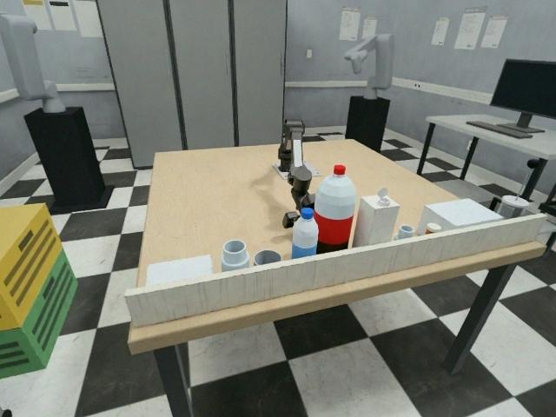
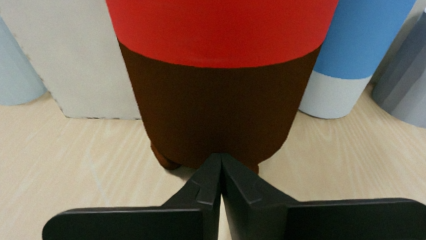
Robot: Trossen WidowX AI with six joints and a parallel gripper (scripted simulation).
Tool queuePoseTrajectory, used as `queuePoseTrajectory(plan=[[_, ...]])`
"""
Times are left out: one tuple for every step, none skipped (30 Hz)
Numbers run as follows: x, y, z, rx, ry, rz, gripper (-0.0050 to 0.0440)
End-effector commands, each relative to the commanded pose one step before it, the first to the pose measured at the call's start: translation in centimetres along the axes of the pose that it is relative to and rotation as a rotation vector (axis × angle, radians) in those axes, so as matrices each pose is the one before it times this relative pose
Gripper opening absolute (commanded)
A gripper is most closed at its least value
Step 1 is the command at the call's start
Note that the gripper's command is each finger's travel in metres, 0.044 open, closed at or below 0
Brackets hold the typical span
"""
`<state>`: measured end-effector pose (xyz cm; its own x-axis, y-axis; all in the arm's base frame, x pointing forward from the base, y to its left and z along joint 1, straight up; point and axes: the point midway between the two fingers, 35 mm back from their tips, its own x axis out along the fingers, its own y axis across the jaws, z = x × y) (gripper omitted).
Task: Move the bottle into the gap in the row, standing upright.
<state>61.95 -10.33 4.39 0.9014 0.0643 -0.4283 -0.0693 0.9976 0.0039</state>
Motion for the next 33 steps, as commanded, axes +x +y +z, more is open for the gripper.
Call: queuePoseTrajectory(plan=[[0.048, 0.189, 1.689, -0.0074, -0.03236, -0.00013, -0.0050], [0.021, 0.005, 0.023, -0.0002, -0.00060, 0.00024, -0.0050], [0.021, -0.001, 0.006, 0.0001, 0.00019, -0.00005, -0.0050], [0.021, -0.003, 0.008, 0.0001, 0.00011, -0.00013, -0.0050], [0.021, -0.003, 0.008, 0.0000, 0.00010, -0.00013, -0.0050], [0.021, -0.001, 0.008, 0.0000, 0.00008, -0.00002, -0.0050], [0.021, 0.000, 0.010, 0.0000, 0.00002, 0.00002, -0.0050], [0.021, 0.000, 0.011, 0.0000, -0.00004, 0.00006, -0.0050], [0.021, 0.000, 0.011, 0.0000, -0.00002, 0.00004, -0.0050], [0.021, 0.000, 0.010, 0.0000, 0.00000, 0.00000, -0.0050], [0.021, -0.001, 0.010, 0.0000, -0.00001, -0.00002, -0.0050], [0.021, -0.001, 0.010, 0.0000, -0.00002, -0.00001, -0.0050], [0.021, 0.000, 0.010, 0.0000, -0.00002, 0.00000, -0.0050], [0.021, 0.000, 0.010, 0.0000, -0.00002, 0.00000, -0.0050], [0.021, 0.000, 0.010, 0.0000, -0.00002, 0.00001, -0.0050], [0.021, 0.000, 0.010, 0.0000, -0.00002, 0.00000, -0.0050], [0.000, 0.000, 0.000, 0.0000, 0.00000, 0.00000, -0.0050], [0.000, 0.000, 0.000, 0.0000, 0.00000, 0.00000, -0.0050], [0.021, 0.005, 0.023, -0.0002, -0.00061, 0.00024, -0.0050], [0.021, -0.001, 0.006, 0.0001, 0.00019, -0.00005, -0.0050], [0.021, -0.003, 0.008, 0.0001, 0.00011, -0.00013, -0.0050], [0.021, -0.003, 0.008, 0.0000, 0.00010, -0.00013, -0.0050], [0.021, -0.001, 0.008, 0.0000, 0.00008, -0.00003, -0.0050], [0.021, 0.000, 0.010, 0.0000, 0.00002, 0.00002, -0.0050], [0.021, 0.000, 0.011, 0.0000, -0.00004, 0.00006, -0.0050], [0.021, 0.000, 0.011, 0.0000, -0.00002, 0.00004, -0.0050], [0.021, 0.000, 0.010, 0.0000, 0.00000, 0.00000, -0.0050], [0.021, -0.001, 0.010, 0.0000, -0.00001, -0.00002, -0.0050], [0.021, -0.001, 0.010, 0.0000, -0.00002, -0.00001, -0.0050], [0.021, 0.000, 0.010, 0.0000, -0.00001, 0.00000, -0.0050], [0.063, -0.004, -0.018, 0.0004, 0.00102, -0.00003, -0.0050], [0.077, -0.010, 0.039, 0.0001, -0.00003, -0.00033, -0.0050], [0.122, -0.016, 0.061, 0.0002, -0.00003, -0.00061, -0.0050]])
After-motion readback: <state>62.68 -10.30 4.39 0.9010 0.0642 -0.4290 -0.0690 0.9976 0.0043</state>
